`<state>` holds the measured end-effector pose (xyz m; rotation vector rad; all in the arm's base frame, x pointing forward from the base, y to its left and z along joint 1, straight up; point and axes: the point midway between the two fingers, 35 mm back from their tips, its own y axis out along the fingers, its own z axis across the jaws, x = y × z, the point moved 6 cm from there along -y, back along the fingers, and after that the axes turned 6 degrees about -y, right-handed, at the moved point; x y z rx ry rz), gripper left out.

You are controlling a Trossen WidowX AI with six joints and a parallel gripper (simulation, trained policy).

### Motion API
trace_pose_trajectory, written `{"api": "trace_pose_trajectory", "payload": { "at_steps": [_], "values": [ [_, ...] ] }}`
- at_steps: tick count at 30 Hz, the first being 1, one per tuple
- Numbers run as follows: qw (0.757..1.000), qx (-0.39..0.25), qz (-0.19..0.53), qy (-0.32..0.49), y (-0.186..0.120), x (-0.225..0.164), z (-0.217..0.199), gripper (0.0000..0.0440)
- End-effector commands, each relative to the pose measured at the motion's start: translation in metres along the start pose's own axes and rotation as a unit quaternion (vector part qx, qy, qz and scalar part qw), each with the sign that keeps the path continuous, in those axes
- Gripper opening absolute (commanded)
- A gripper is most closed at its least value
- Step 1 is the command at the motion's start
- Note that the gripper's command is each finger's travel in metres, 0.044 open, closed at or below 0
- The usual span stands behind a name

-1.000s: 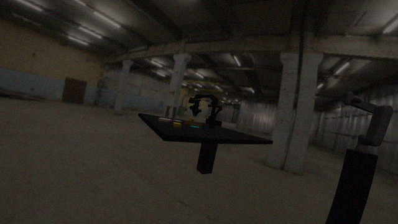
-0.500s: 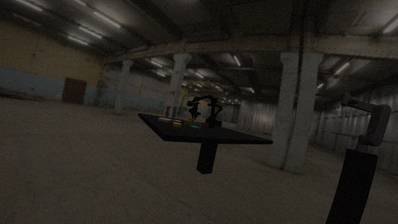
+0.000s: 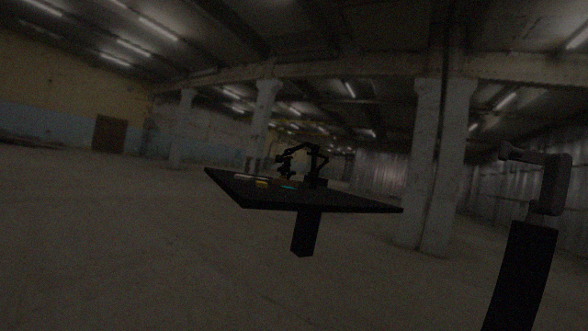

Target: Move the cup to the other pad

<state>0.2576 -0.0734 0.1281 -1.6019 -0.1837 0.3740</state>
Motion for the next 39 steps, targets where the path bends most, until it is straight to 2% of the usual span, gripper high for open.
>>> {"api": "trace_pose_trajectory", "payload": {
  "at_steps": [1,7,18,39],
  "values": [
    [1.000,0.006,0.005,-0.026,0.011,-0.001,0.000,0.0144],
    [0.998,0.004,0.011,-0.069,0.016,-0.002,-0.001,0.0003],
    [0.993,-0.004,-0.007,-0.121,-0.006,0.004,-0.002,0.0003],
    [0.985,-0.030,-0.054,-0.163,-0.063,0.030,0.016,0.0007]
  ]
}}
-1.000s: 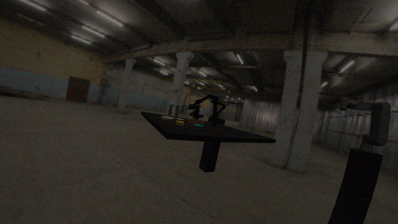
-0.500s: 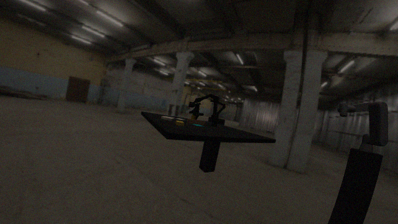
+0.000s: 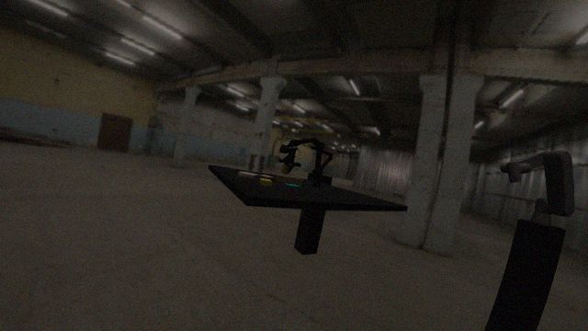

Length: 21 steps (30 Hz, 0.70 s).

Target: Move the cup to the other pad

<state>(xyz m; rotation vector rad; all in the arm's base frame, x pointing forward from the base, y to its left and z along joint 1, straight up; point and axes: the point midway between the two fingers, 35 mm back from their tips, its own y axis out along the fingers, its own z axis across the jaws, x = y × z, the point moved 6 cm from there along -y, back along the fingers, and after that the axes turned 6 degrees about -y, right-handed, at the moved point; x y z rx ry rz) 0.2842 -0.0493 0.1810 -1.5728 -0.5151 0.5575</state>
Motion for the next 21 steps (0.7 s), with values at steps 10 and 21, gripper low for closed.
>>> {"api": "trace_pose_trajectory", "payload": {
  "at_steps": [10,21],
  "values": [
    [0.999,-0.022,-0.031,-0.024,-0.020,0.032,0.016,0.0000],
    [0.997,-0.036,-0.054,-0.045,-0.025,0.062,0.037,0.0000]
  ]
}}
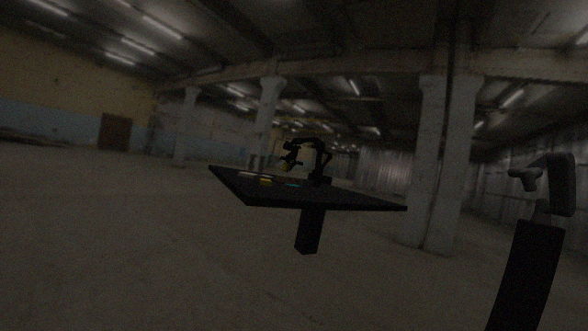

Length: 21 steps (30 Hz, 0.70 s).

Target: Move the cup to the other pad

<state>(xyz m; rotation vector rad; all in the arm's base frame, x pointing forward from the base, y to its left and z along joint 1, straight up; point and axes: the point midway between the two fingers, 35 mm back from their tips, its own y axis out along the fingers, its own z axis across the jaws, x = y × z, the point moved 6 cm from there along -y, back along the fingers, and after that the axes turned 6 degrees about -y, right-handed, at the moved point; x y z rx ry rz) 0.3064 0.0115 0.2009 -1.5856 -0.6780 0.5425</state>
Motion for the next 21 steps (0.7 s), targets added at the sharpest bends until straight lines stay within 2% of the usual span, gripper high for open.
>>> {"api": "trace_pose_trajectory", "payload": {
  "at_steps": [1,21],
  "values": [
    [1.000,-0.003,-0.008,-0.003,0.000,0.010,0.006,0.0000],
    [0.999,-0.008,-0.035,-0.038,0.014,0.061,0.060,0.0000]
  ]
}}
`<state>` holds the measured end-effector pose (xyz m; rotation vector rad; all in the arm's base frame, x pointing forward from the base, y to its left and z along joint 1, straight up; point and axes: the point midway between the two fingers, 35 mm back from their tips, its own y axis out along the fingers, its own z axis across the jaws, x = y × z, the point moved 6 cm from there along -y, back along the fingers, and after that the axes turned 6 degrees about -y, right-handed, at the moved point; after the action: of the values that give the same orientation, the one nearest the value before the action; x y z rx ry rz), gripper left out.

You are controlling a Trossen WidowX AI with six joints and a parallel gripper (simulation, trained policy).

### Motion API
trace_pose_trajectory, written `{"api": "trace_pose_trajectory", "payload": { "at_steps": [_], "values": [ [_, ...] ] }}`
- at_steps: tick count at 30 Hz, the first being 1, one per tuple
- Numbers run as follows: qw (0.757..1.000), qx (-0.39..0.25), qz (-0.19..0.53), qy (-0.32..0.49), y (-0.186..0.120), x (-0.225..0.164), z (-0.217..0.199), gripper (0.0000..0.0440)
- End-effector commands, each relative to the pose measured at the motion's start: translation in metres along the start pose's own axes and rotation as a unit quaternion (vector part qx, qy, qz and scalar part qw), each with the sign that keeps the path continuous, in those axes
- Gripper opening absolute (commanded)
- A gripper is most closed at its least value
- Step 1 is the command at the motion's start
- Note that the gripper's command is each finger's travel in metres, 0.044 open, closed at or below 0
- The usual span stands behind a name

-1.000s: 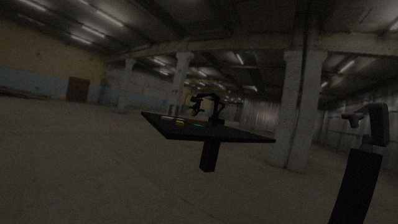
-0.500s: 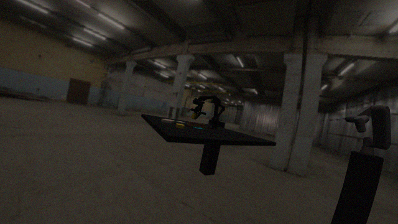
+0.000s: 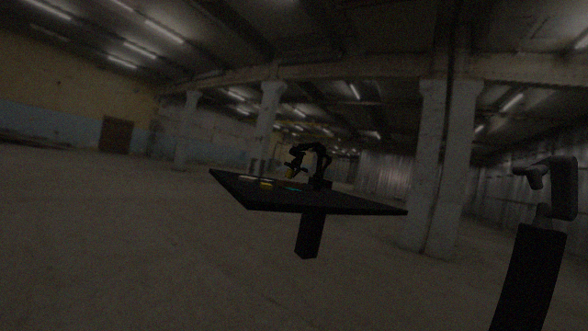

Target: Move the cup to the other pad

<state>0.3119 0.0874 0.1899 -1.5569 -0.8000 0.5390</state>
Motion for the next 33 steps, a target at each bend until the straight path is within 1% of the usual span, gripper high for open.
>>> {"api": "trace_pose_trajectory", "payload": {
  "at_steps": [1,9,15,19,22,30,33],
  "values": [
    [1.000,0.002,0.004,-0.003,0.009,0.007,0.011,0.0000],
    [1.000,0.003,0.001,-0.007,0.024,0.018,0.033,0.0000],
    [1.000,0.004,0.004,-0.003,0.039,0.019,0.044,0.0002],
    [1.000,0.005,0.010,0.001,0.048,0.016,0.050,0.0011],
    [1.000,0.003,0.012,0.004,0.055,0.014,0.053,0.0034],
    [1.000,0.001,0.011,0.015,0.066,0.010,0.054,0.0067],
    [1.000,0.000,0.003,0.022,0.066,0.011,0.053,0.0096]
  ]
}}
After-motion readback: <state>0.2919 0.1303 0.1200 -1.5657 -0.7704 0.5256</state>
